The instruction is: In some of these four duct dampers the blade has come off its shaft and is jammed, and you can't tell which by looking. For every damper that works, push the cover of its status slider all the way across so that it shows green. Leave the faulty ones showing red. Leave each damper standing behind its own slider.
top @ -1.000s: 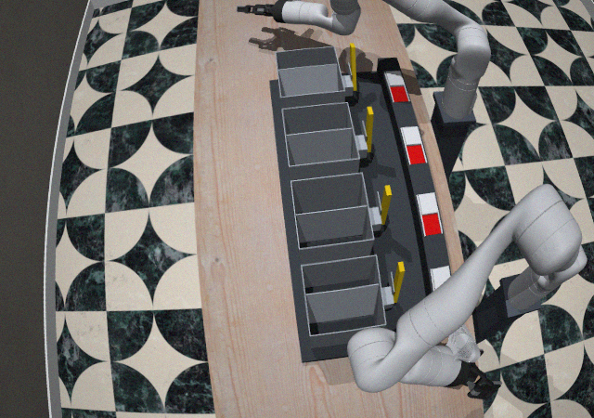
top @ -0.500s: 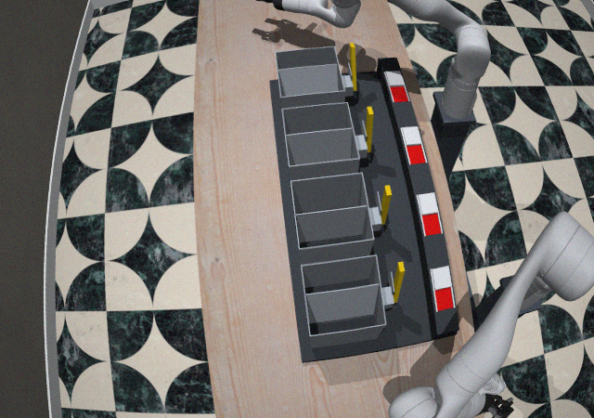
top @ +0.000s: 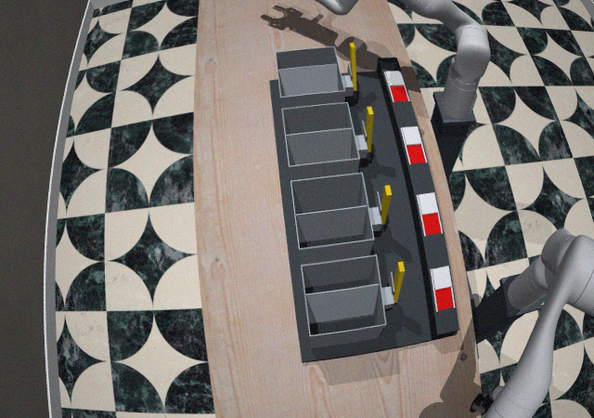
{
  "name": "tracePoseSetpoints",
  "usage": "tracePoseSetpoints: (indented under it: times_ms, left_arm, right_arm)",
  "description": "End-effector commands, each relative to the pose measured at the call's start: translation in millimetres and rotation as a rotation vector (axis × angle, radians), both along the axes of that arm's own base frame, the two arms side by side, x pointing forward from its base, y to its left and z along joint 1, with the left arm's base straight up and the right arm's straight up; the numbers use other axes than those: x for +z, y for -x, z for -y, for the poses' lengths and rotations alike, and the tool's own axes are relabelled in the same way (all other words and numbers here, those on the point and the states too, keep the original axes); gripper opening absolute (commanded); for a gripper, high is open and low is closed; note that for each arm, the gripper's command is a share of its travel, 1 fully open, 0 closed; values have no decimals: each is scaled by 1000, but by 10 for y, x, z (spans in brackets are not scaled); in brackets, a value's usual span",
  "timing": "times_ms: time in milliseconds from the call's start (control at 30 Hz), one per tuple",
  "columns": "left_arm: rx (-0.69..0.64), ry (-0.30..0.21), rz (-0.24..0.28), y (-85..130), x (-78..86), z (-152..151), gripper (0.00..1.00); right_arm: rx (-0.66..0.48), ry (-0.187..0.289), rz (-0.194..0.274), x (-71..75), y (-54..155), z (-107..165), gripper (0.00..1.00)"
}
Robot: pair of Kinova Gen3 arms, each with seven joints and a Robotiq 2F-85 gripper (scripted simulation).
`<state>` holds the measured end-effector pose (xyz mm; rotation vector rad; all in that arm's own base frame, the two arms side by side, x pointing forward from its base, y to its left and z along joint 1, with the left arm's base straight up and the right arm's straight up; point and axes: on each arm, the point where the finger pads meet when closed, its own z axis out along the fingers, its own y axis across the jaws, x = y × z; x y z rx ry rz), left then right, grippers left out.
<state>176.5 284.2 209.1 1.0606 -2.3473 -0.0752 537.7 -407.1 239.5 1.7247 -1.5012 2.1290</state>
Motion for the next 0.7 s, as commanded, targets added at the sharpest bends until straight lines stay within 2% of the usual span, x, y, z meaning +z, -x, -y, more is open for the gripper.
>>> tracePoseSetpoints:
  times_ms: [0, 67, 200, 500, 567, 667]
  left_arm:
    - [42, -4, 38, 53, -34, -97, 1000]
    - [96, -16, 81, 133, -69, -224, 1000]
    - [151, -32, 122, 220, -99, -353, 1000]
    - [276, -81, 213, 456, -148, -660, 1000]
    - [276, -81, 213, 456, -148, -660, 1000]
    - [335, -109, 253, 585, -160, -805, 1000]
  right_arm:
    - [-19, 15, 16, 119, 39, 95, 1000]
    - [-41, 30, 31, 239, 93, 194, 1000]
    - [-87, 63, 66, 501, 219, 398, 1000]
    - [-144, 103, 110, 832, 396, 631, 1000]
    - [-144, 103, 110, 832, 396, 631, 1000]
    - [-124, 142, 95, 923, 341, 611, 1000]
